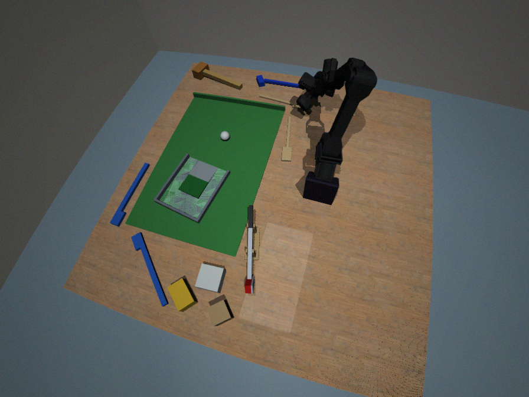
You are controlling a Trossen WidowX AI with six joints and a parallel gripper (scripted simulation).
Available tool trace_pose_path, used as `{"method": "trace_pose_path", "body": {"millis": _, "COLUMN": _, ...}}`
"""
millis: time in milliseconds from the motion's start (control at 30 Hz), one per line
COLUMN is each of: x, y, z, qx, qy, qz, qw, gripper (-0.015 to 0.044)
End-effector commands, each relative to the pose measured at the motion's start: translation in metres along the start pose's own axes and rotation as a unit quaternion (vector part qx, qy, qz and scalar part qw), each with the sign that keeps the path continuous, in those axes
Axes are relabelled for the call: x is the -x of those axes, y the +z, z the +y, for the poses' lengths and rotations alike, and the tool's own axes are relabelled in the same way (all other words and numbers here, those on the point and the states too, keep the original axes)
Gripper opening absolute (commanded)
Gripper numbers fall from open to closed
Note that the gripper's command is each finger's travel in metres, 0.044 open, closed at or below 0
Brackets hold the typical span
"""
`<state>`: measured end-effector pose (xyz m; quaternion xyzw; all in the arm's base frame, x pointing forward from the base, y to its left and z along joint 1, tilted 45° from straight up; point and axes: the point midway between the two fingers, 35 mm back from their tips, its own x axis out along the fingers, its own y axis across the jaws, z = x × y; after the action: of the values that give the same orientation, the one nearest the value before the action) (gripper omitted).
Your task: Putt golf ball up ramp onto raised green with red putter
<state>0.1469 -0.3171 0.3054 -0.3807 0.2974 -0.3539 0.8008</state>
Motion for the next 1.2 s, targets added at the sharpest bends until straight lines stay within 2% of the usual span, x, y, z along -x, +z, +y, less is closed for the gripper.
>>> {"method": "trace_pose_path", "body": {"millis": 0, "x": -0.025, "y": 0.036, "z": 0.056, "qx": -0.004, "qy": 0.095, "qz": -0.022, "qw": 0.995, "gripper": 0.0440}}
{"method": "trace_pose_path", "body": {"millis": 300, "x": -0.046, "y": 0.094, "z": 0.178, "qx": 0.042, "qy": 0.272, "qz": -0.025, "qw": 0.961, "gripper": 0.0440}}
{"method": "trace_pose_path", "body": {"millis": 533, "x": -0.031, "y": 0.123, "z": 0.282, "qx": 0.114, "qy": 0.401, "qz": -0.006, "qw": 0.909, "gripper": 0.0440}}
{"method": "trace_pose_path", "body": {"millis": 867, "x": 0.040, "y": 0.137, "z": 0.416, "qx": 0.272, "qy": 0.525, "qz": 0.034, "qw": 0.806, "gripper": 0.0440}}
{"method": "trace_pose_path", "body": {"millis": 1167, "x": 0.131, "y": 0.119, "z": 0.509, "qx": 0.478, "qy": 0.552, "qz": 0.058, "qw": 0.681, "gripper": 0.0440}}
